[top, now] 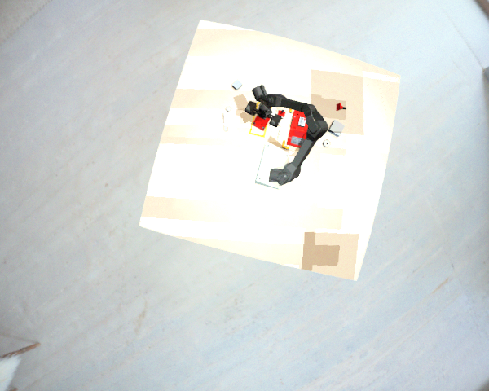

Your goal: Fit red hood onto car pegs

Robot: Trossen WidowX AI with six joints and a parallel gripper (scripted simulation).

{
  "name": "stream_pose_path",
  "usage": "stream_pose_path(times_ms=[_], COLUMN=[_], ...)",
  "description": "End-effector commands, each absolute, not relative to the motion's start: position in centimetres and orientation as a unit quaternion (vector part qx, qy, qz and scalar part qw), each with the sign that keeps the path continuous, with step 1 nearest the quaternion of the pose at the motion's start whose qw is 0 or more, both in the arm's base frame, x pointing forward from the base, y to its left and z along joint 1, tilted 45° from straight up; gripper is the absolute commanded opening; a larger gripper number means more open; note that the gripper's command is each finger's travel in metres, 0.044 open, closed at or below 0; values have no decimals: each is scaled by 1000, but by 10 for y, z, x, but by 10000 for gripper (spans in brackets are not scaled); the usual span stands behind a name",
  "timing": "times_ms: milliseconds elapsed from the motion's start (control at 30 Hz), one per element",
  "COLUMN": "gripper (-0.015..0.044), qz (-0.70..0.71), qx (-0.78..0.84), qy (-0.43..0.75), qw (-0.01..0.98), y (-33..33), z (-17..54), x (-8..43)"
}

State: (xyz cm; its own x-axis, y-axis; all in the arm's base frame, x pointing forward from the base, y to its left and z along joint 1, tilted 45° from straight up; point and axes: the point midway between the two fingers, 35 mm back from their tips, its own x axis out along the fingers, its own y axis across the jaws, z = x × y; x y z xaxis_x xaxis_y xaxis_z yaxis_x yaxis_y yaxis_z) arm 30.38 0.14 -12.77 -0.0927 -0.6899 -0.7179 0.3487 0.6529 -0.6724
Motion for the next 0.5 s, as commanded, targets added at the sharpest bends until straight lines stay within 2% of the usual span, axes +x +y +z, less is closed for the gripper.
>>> stream_pose_path(times_ms=[0,467], gripper=[440,440], qz=[-393,-394], qx=[-140,-140], qy=[626,626], qw=[659,659], y=[-1,-6], z=[-130,-135], x=[303,302])
